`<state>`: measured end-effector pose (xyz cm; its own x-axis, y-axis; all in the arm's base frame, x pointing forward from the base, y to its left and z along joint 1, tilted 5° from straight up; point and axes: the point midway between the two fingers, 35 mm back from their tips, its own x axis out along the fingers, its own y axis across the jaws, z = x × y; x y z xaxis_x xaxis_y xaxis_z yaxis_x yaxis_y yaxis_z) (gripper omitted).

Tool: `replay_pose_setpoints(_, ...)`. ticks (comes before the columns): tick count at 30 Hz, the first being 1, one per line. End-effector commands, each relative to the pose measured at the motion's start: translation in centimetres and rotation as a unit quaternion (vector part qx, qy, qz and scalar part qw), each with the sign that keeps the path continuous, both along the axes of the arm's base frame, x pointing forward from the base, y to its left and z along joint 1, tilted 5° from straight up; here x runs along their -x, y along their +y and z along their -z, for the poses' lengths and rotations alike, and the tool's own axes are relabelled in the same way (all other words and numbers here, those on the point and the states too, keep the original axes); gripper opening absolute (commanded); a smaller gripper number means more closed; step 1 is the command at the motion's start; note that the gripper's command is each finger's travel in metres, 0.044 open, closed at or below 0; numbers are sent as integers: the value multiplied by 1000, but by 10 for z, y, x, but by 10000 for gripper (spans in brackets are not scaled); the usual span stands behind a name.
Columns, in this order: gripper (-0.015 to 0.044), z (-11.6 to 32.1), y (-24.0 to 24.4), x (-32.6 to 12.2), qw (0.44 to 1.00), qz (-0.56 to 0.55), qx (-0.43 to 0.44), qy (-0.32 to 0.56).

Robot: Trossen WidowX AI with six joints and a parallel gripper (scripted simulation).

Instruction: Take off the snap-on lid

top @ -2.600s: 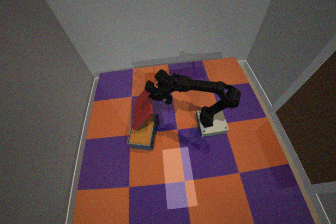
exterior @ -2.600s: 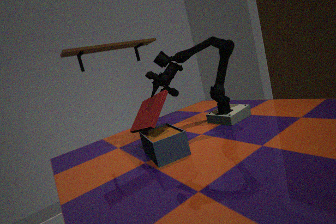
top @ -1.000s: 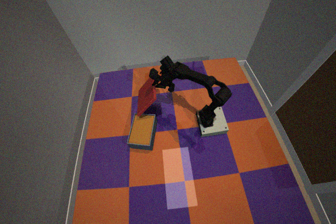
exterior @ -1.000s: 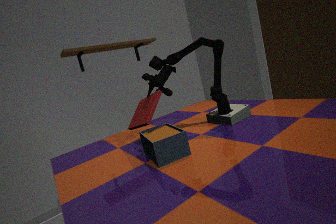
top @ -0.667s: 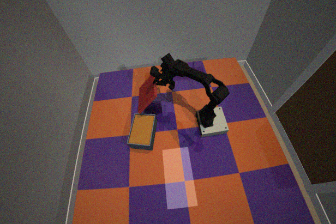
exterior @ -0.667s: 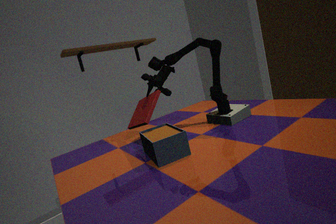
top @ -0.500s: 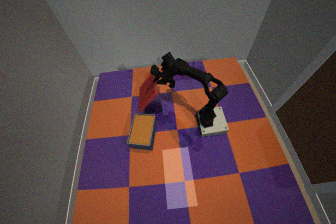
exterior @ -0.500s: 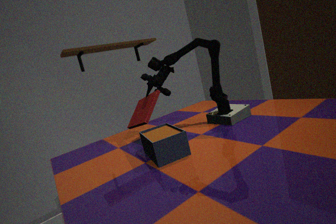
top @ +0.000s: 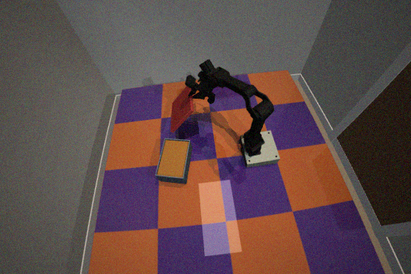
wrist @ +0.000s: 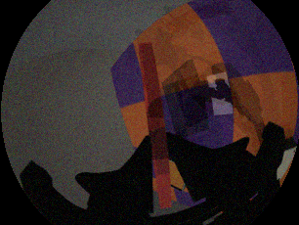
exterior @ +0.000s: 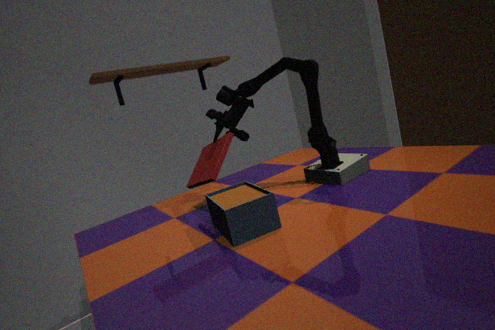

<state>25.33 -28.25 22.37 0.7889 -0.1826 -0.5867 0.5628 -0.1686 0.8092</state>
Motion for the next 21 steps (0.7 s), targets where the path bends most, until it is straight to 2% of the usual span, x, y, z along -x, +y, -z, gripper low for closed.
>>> replay_pose_setpoints(1, 0, -8, -9, 2, 1000, -2, 10, -8)
replay_pose_setpoints(21, 0, -8, -38, 11, 1000, -2, 11, -7)
